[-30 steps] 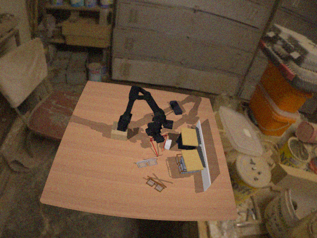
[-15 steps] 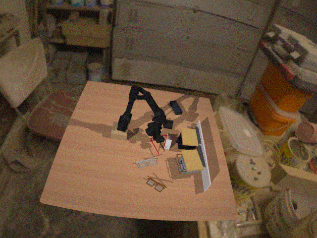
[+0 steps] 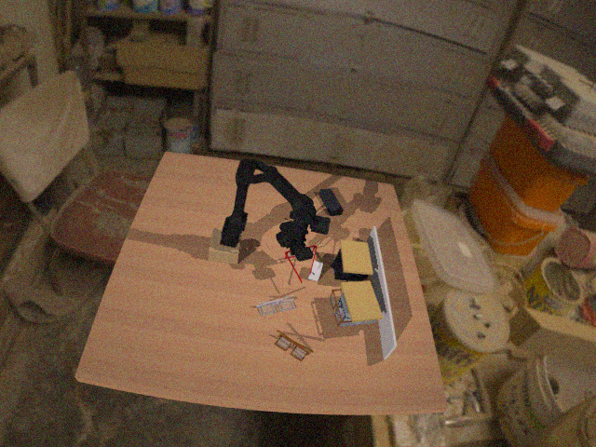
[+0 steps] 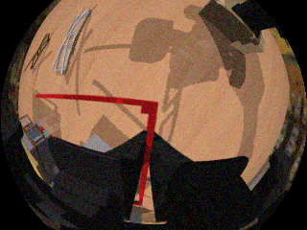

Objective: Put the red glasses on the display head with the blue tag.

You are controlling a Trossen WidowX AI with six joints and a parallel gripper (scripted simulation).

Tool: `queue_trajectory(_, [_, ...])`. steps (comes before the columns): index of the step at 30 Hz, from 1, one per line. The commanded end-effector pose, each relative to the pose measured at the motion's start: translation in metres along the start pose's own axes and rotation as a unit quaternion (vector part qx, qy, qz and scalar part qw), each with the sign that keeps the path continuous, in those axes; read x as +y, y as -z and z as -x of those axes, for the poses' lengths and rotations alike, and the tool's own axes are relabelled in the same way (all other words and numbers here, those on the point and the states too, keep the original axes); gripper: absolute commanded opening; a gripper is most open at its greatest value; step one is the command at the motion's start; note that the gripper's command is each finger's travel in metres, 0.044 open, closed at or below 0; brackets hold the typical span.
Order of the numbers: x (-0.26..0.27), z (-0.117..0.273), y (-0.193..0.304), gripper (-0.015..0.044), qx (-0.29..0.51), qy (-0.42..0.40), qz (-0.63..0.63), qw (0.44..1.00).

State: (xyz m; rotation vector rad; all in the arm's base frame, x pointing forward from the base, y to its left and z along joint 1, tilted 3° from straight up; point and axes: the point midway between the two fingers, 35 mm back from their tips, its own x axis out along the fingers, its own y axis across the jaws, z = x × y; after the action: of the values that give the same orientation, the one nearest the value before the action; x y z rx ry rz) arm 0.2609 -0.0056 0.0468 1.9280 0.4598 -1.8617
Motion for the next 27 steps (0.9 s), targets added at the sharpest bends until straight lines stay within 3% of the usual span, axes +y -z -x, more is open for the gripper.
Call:
queue_trajectory(1, [0.001,0.033,0.001,0.0000,0.006,-0.001,-0.002,1.000])
queue_trajectory(6, [0.001,0.055,0.000,0.0000,0.006,0.000,-0.002,1.000])
queue_trajectory(15, [-0.002,0.056,0.003,0.0000,0.006,0.000,0.006,1.000])
queue_trajectory(27, [-0.044,0.057,0.038,0.0000,0.008,0.003,0.067,0.998])
